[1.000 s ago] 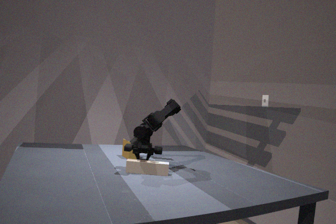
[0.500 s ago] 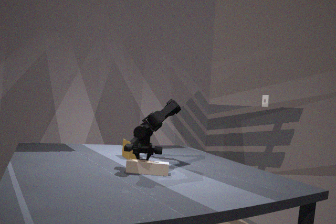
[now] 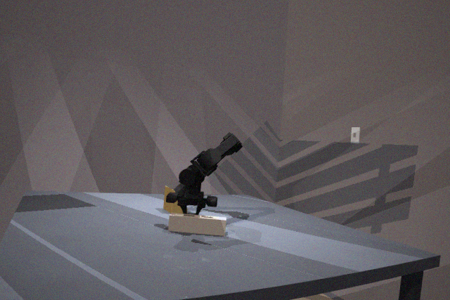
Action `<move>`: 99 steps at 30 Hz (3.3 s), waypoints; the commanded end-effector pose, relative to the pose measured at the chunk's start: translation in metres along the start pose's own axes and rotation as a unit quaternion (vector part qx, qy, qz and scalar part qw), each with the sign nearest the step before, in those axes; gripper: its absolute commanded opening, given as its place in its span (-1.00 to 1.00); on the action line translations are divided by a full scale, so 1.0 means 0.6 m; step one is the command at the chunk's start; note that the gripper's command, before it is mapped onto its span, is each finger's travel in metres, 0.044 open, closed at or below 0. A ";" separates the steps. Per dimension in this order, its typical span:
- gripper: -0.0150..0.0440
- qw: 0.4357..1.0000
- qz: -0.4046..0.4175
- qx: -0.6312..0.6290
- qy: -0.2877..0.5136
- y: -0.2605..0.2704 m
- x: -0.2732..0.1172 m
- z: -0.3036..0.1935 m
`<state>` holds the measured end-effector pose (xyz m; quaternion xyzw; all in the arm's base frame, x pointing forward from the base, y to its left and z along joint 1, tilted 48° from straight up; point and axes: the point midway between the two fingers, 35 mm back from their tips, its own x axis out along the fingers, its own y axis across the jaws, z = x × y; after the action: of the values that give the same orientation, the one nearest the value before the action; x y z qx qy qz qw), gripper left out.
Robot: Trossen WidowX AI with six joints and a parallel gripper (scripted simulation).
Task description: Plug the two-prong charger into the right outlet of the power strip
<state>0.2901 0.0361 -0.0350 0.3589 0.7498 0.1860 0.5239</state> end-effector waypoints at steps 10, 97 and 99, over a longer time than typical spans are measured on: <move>-0.49 1.000 0.002 0.002 0.000 0.001 0.000 0.002; -0.49 1.000 0.002 0.002 -0.001 0.002 -0.003 0.031; -0.49 1.000 0.002 0.002 -0.001 0.002 -0.003 0.033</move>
<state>0.3011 0.0348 -0.0387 0.3627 0.7544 0.1847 0.5150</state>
